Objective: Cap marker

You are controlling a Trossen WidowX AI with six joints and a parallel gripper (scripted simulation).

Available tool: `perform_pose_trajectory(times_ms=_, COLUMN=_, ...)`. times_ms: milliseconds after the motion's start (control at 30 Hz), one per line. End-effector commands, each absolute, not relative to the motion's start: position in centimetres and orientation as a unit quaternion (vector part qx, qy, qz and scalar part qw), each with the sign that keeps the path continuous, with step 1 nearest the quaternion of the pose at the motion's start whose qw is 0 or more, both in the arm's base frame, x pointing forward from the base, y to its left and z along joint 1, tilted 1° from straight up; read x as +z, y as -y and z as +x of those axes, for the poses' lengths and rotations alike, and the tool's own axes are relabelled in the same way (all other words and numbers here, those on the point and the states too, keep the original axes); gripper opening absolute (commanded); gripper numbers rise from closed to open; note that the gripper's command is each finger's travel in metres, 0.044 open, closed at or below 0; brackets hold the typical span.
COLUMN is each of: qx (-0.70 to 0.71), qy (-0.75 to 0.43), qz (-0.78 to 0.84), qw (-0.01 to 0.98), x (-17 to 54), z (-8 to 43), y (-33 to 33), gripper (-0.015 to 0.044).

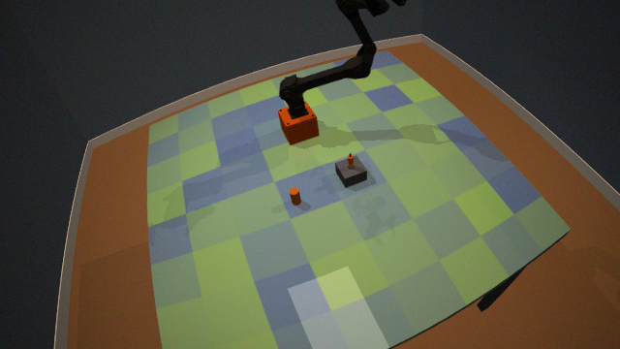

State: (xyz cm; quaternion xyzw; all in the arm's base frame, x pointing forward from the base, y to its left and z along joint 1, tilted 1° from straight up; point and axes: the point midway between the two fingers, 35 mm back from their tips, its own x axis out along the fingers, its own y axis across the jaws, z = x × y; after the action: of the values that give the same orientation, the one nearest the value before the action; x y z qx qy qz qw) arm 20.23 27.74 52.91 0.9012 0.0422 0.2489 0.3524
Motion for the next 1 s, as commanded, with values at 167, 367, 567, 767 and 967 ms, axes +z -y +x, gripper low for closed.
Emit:
perform_pose_trajectory(times_ms=167, qx=0.295, qy=-0.056, qz=0.918, qw=0.259, x=56.3, z=17.4, y=-25.4, gripper=0.0244)
perform_pose_trajectory(times_ms=367, qx=0.373, qy=-0.08, qz=0.922, qw=0.067, x=61.9, z=12.4, y=-18.8, gripper=0.0244)
perform_pose_trajectory(times_ms=567, qx=0.429, qy=-0.091, qz=0.89, qw=-0.124, x=65.4, z=9.1, y=-9.8, gripper=0.0244)
perform_pose_trajectory(times_ms=767, qx=0.45, qy=-0.087, qz=0.834, qw=-0.308, x=66.2, z=8.4, y=0.0, gripper=0.0244)
perform_pose_trajectory(times_ms=967, qx=0.44, qy=-0.065, qz=0.758, qw=-0.477, x=64.5, z=10.4, y=9.5, gripper=0.0244)
